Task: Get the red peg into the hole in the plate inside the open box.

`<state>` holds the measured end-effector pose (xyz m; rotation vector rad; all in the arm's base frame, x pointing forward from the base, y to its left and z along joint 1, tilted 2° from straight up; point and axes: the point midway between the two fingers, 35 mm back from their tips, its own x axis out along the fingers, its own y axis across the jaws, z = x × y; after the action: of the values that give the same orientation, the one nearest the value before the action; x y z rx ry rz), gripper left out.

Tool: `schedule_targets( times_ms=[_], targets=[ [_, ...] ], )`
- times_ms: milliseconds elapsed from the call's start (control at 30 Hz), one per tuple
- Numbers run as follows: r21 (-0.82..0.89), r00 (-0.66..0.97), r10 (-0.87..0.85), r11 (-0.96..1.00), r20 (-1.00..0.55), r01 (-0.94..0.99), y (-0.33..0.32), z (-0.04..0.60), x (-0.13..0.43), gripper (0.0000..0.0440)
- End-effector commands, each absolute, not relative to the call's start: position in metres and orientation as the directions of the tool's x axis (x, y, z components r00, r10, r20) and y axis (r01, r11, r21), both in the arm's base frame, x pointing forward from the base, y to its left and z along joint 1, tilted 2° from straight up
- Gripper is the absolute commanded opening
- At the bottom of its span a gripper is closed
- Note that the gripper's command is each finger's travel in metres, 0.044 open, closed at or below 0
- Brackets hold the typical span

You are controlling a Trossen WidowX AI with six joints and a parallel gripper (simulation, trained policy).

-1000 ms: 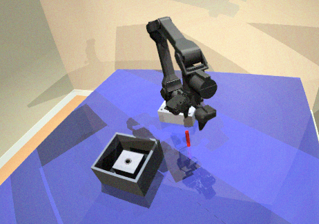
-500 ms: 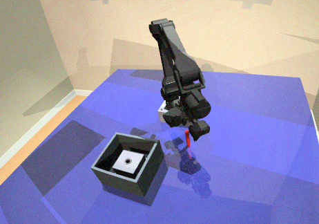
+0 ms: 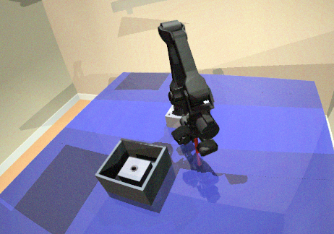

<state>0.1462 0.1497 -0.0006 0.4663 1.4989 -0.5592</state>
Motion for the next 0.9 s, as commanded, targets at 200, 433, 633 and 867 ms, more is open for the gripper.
schedule_targets(
  times_ms=[200,433,633,867],
  targets=[
    [-0.114,-0.049,-0.107,0.781,-0.993,0.614,0.145,-0.016,0.146,0.0087],
    [-0.122,-0.032,-0.129,0.784,-0.991,0.608,0.149,-0.009,0.156,0.0000],
    [-0.094,0.017,-0.130,0.793,-0.991,0.602,0.152,0.014,0.171,0.0000],
    [-0.064,0.069,-0.135,0.784,-0.988,0.617,0.151,0.045,0.189,0.0000]
  ],
)
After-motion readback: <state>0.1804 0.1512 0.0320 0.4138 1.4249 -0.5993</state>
